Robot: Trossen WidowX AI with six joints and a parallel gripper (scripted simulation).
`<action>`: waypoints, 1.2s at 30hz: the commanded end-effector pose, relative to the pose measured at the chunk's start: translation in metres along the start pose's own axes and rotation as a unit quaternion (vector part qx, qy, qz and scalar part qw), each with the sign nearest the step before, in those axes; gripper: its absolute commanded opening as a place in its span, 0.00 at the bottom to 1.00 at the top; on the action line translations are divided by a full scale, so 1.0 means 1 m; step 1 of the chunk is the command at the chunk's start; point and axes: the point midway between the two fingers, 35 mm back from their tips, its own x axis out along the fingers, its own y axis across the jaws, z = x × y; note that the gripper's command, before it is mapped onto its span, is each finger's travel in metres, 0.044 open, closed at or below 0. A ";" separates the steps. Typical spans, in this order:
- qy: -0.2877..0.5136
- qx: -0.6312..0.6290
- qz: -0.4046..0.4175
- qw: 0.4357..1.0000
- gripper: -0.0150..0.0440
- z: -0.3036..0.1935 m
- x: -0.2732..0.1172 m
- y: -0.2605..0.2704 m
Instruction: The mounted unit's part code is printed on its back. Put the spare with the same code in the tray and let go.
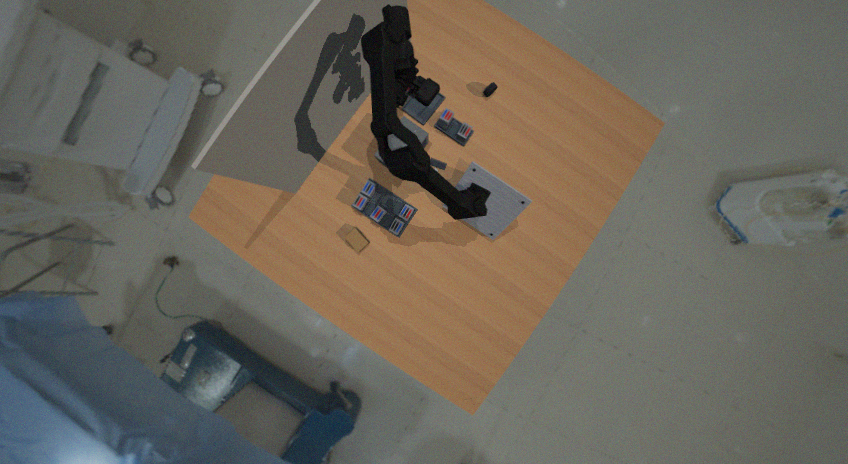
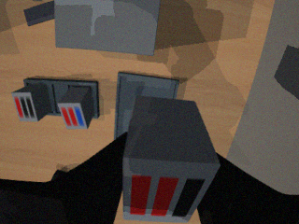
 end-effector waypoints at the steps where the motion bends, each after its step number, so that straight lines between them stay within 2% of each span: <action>1: -0.001 -0.002 0.002 1.000 0.25 -0.026 0.006 0.002; 8: -0.005 -0.004 0.003 1.000 0.25 -0.061 0.016 0.008; 36: -0.004 -0.004 0.002 1.000 0.25 -0.065 0.036 0.005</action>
